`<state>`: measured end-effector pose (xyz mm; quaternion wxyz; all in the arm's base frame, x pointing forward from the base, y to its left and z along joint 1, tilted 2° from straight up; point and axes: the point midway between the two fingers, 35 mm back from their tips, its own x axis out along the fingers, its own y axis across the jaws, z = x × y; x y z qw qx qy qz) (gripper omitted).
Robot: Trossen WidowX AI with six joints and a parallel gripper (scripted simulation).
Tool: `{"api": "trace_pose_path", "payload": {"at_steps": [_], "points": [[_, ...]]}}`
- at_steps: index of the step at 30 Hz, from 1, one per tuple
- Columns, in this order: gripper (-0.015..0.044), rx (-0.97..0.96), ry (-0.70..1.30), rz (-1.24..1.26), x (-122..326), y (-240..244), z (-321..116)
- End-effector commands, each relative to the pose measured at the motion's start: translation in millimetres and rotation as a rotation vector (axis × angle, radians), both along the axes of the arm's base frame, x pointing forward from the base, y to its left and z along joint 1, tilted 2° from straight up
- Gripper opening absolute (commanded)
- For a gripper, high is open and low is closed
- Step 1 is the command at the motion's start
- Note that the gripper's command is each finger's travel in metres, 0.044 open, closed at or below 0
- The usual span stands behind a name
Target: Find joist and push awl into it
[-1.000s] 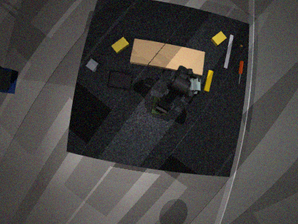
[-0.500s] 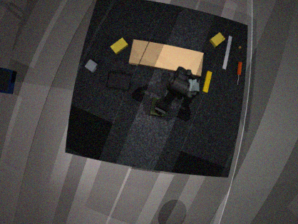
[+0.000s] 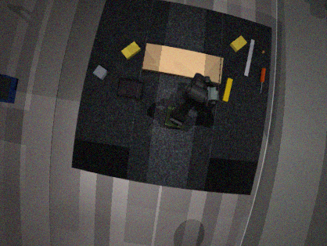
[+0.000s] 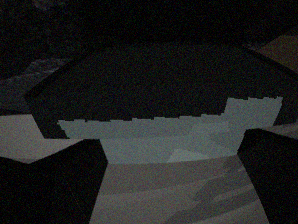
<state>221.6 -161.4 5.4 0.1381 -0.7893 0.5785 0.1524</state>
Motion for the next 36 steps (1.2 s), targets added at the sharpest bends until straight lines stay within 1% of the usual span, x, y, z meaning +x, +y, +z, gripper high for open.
{"api": "trace_pose_path", "payload": {"at_steps": [1, 32, 34, 36], "points": [[0.0380, 0.010, 0.007, 0.009, -0.1, 1.4, -2.5], [0.0380, 0.000, 0.000, 0.000, 0.0, 0.1, 0.0], [0.0433, -0.001, -0.002, 0.000, 0.2, 0.0, 0.3], [0.0440, -0.001, -0.002, 0.000, 0.2, 0.0, 0.3]]}}
